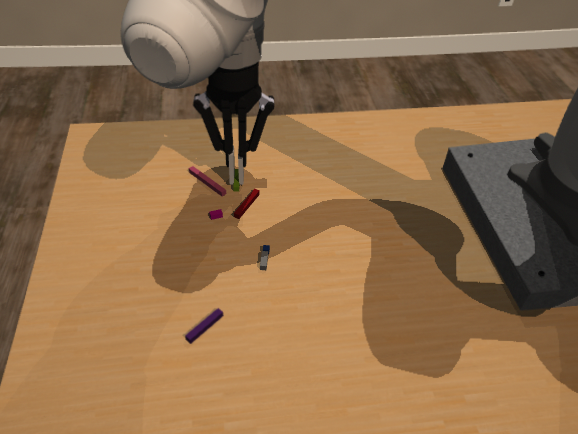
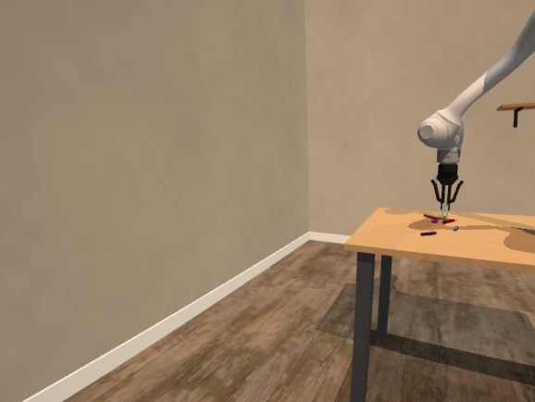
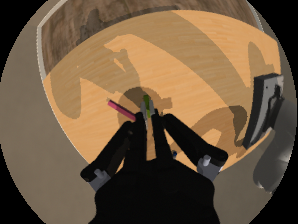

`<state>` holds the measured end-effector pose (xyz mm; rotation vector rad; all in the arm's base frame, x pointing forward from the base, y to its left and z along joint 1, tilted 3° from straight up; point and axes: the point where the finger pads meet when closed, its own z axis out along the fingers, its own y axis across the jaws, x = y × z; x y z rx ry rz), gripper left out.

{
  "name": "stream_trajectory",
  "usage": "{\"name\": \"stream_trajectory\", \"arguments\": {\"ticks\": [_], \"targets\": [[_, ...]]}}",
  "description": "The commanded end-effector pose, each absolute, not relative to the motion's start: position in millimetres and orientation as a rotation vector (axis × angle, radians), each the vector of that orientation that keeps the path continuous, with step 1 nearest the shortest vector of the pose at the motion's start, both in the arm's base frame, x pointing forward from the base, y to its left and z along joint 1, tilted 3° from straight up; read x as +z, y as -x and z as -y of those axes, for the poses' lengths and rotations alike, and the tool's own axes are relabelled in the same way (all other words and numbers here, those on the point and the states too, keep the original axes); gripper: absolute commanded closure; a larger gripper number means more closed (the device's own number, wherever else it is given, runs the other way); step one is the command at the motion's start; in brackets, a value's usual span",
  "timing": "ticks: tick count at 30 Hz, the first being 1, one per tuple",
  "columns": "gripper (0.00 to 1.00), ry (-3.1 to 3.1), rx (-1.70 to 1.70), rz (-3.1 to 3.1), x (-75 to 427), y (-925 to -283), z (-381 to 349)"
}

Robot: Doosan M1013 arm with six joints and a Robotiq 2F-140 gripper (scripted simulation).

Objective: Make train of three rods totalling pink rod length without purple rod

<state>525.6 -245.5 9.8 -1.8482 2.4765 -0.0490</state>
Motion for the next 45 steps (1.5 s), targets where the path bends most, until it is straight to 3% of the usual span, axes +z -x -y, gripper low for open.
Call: {"name": "stream_trajectory", "arguments": {"ticks": [1,27,39,45], "targets": [[0.97,1.851,-0.035,-2.477,4,-522,242],[0.97,1.851,-0.035,-2.477,14,-521,242],[0.97,1.851,-0.035,-2.477,93,-517,243],[0.97,1.851,-0.035,-2.477,104,-517,243]]}}
